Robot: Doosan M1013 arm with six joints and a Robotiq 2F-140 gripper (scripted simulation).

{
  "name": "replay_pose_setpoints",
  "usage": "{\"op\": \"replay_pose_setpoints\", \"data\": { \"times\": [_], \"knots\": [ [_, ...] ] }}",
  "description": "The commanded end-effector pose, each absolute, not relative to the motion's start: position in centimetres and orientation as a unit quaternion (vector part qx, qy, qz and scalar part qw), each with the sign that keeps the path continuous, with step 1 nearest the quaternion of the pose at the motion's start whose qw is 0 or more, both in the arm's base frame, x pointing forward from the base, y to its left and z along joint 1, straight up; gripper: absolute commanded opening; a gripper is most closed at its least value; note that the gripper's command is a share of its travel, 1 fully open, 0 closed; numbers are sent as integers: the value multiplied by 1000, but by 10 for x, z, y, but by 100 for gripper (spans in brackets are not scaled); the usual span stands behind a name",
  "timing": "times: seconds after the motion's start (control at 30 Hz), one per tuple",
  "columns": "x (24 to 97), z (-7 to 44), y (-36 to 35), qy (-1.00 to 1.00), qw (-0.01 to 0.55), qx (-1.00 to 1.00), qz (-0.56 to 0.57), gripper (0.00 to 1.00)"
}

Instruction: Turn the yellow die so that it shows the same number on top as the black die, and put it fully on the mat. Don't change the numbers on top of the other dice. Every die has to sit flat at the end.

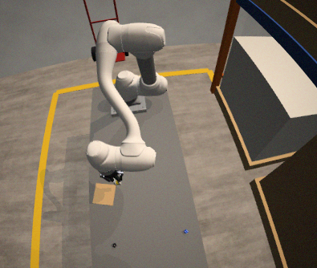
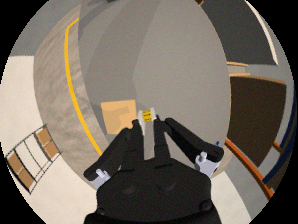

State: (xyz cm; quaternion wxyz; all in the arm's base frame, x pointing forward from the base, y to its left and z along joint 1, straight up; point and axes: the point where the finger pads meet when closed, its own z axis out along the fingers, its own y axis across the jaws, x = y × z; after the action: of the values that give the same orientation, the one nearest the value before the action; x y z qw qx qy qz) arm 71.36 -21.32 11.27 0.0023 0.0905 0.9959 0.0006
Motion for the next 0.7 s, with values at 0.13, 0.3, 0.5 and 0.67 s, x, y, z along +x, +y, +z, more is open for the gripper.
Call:
{"op": "replay_pose_setpoints", "data": {
  "times": [0.13, 0.3, 0.5, 0.67],
  "knots": [
    [722, 105, -316, 981, 1, 196, 1, 18],
    [721, 103, -337, 976, 1, 217, 1, 18],
    [721, 103, -337, 976, 1, 217, 1, 18],
    [721, 103, -337, 976, 1, 217, 1, 18]
  ]
}}
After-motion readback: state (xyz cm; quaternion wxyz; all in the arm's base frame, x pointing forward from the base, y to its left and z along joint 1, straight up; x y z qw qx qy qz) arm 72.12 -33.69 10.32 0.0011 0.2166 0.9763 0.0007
